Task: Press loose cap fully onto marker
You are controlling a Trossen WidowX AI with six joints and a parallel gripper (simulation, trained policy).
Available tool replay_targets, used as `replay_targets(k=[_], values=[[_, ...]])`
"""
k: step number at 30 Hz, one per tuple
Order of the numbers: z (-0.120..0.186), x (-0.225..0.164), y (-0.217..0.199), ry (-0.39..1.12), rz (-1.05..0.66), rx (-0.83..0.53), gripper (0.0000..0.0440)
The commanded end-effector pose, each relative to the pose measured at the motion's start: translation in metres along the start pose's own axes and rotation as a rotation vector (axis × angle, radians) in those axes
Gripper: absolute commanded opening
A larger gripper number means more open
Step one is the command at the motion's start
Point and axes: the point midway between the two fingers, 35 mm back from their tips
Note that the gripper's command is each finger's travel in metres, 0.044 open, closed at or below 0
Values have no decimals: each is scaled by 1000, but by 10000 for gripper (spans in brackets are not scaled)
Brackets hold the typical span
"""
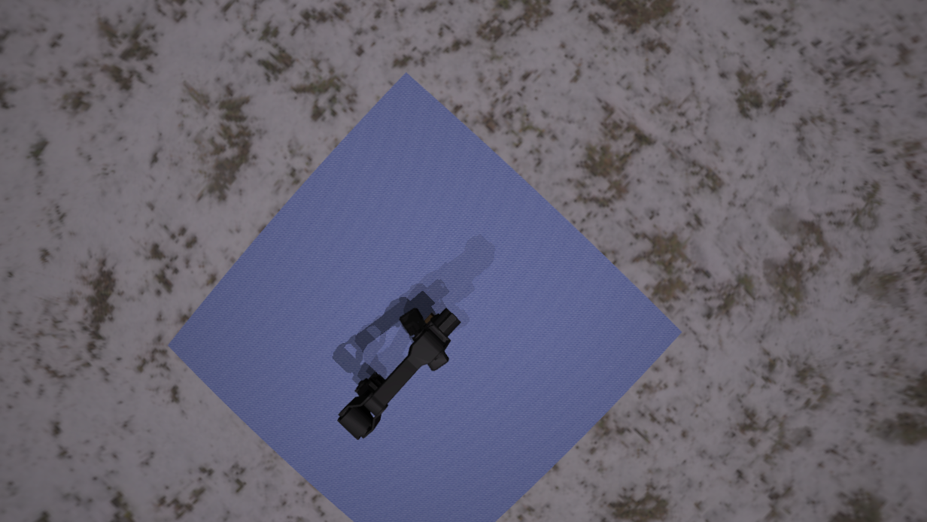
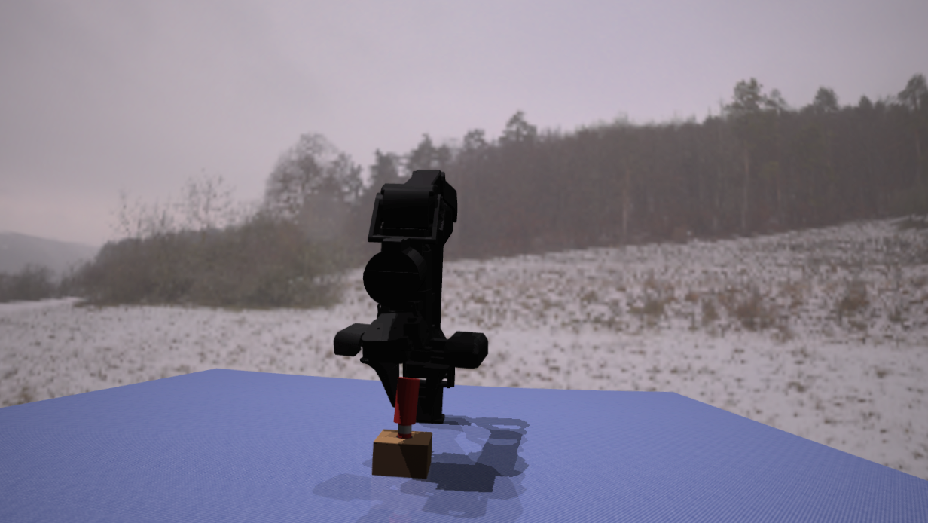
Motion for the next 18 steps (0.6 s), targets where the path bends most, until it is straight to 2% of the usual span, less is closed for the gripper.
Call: replay_targets(k=[1,7,18], values=[[3,-6,0,-2,8,8,282],[4,-9,0,-27,20,17,432],[33,-6,1,-133,24,47,440]])
Point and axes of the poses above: the point midway between the two fingers, 35 mm back from their tips, its own z axis back along the fingers, its own y axis across the jaws, x = y × z, and after that the axes turned 2 degrees about z, right-handed
